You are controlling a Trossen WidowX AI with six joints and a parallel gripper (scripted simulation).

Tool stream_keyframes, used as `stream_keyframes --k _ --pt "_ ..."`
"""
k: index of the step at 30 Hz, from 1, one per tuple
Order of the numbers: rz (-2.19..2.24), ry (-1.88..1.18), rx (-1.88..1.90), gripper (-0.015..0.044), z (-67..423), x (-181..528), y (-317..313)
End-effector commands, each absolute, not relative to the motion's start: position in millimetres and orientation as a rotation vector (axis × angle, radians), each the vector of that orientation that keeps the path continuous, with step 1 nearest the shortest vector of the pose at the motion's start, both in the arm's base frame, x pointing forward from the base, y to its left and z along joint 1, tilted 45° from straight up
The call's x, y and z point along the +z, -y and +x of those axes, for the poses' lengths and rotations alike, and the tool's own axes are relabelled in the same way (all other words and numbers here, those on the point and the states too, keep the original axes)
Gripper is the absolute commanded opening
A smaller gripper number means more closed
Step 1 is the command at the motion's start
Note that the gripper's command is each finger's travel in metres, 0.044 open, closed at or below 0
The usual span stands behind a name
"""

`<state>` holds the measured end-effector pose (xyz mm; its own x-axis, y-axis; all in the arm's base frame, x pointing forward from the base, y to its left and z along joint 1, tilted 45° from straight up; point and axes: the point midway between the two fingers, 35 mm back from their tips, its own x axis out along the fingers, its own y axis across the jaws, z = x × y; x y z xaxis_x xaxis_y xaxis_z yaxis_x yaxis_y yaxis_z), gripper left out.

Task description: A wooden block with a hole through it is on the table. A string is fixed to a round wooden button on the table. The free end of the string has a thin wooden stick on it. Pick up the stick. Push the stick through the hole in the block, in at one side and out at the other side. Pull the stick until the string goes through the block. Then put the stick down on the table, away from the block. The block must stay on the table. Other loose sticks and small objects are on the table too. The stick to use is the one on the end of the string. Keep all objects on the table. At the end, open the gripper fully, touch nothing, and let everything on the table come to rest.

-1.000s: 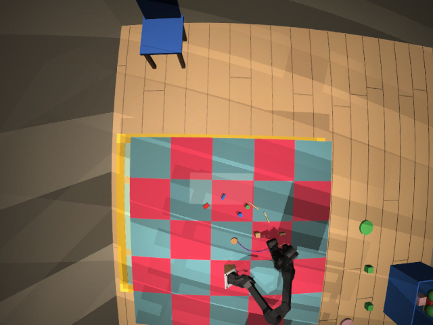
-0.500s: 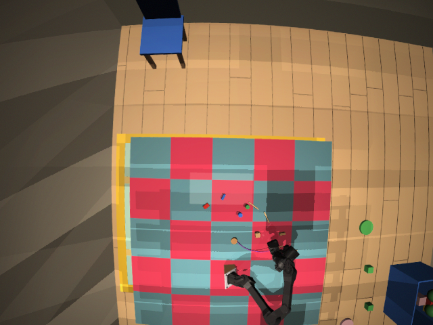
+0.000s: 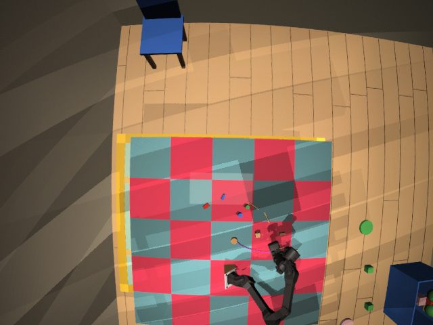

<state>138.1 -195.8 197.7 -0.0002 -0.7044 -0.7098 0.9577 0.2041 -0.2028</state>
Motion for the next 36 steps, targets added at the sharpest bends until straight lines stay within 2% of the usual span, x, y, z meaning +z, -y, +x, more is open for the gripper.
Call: stream_keyframes --k 1,36 --pt "0.389 -0.801 -1.362 0.0000 137.0 203.4 193.3" --pt "0.538 -0.701 -1.428 0.0000 161.2 201.0 196.5"
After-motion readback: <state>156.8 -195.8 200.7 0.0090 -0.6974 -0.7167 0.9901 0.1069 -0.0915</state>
